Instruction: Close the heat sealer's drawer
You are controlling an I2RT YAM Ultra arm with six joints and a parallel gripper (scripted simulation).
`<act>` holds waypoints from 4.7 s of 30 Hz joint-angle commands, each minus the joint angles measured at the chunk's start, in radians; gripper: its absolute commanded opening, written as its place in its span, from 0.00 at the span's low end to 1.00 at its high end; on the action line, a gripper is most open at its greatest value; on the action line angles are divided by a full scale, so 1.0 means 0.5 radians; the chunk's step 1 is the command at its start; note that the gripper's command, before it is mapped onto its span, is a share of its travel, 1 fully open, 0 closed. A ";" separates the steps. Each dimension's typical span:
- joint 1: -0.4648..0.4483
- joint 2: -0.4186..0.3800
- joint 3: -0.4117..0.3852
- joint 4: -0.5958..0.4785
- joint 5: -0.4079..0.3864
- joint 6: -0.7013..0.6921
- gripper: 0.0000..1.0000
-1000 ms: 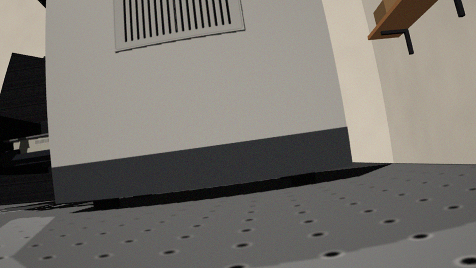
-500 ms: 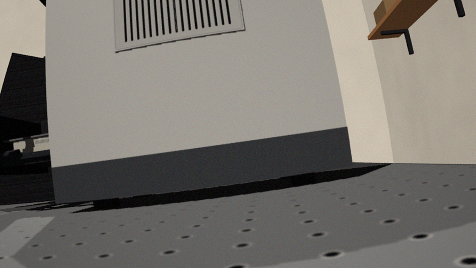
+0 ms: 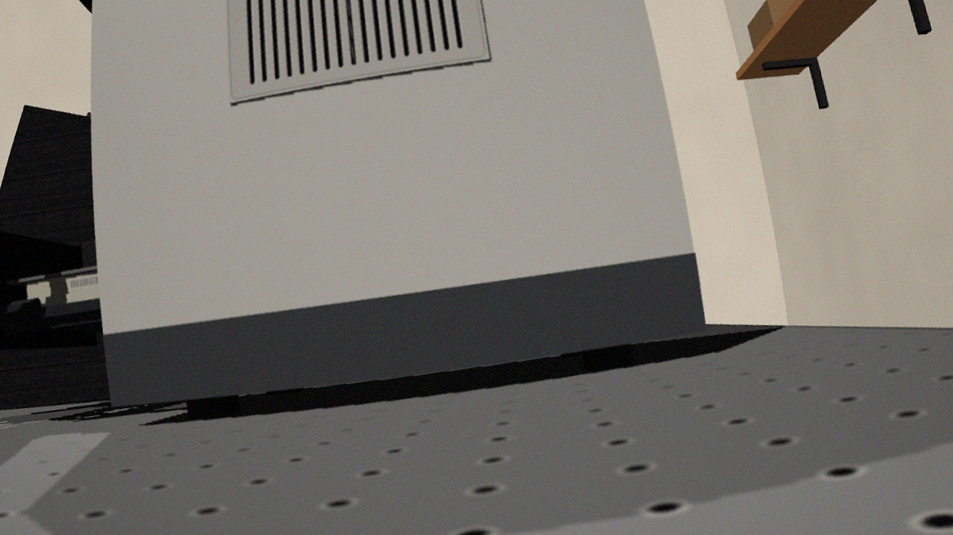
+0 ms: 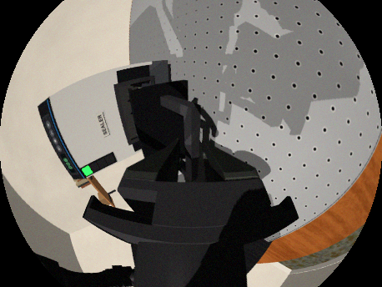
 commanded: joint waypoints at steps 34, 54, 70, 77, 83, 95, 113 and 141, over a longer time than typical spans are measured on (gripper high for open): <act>0.006 -0.038 -0.054 0.060 -0.045 0.019 0.00; 0.075 -0.096 -0.125 0.189 -0.066 0.133 0.00; 0.204 -0.201 -0.297 0.543 -0.095 0.445 0.00; 0.255 -0.243 -0.368 0.704 -0.101 0.587 0.00; 0.307 -0.279 -0.428 0.853 -0.103 0.721 0.00; 0.393 -0.335 -0.526 1.116 -0.100 0.958 0.00; 0.417 -0.342 -0.582 1.276 -0.091 1.093 0.00; 0.465 -0.374 -0.614 1.376 -0.086 1.185 0.00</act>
